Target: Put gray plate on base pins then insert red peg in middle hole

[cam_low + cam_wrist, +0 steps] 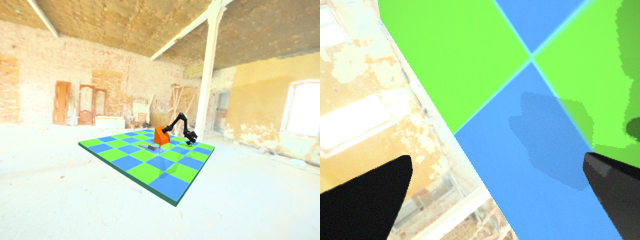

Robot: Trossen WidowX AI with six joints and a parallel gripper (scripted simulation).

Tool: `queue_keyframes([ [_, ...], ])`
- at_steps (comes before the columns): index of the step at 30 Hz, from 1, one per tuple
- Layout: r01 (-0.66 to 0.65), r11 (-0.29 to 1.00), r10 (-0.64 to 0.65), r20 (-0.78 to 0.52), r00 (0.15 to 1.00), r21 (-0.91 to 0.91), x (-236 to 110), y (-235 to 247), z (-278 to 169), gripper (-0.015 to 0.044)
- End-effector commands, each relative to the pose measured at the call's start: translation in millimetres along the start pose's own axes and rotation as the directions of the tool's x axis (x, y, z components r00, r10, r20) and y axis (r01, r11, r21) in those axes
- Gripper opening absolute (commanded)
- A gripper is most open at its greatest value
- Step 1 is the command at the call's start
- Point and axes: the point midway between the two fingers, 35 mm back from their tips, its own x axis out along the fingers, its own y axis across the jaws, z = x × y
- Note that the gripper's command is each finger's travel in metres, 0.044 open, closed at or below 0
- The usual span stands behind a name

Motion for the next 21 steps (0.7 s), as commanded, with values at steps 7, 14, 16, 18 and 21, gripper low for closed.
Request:
queue_keyframes([
  [7, 0.172, 0.378, -0.366, 0.023, 0.93, -0.91, 2.9, -3.1, -32.8, 0.044],
  [14, 0.049, 0.017, -0.485, 0.035, 0.874, -0.999, -7.0, -7.1, -44.5, 0.044],
  [16, -0.005, -0.084, -0.513, 0.039, 0.857, -0.996, -10.2, -7.8, -47.1, 0.044],
  [18, -0.064, -0.181, -0.54, 0.045, 0.841, -0.981, -13.7, -8.4, -49.6, 0.044],
  [21, -0.168, -0.323, -0.589, 0.059, 0.806, -0.931, -21.2, -9.0, -53.8, 0.044],
])
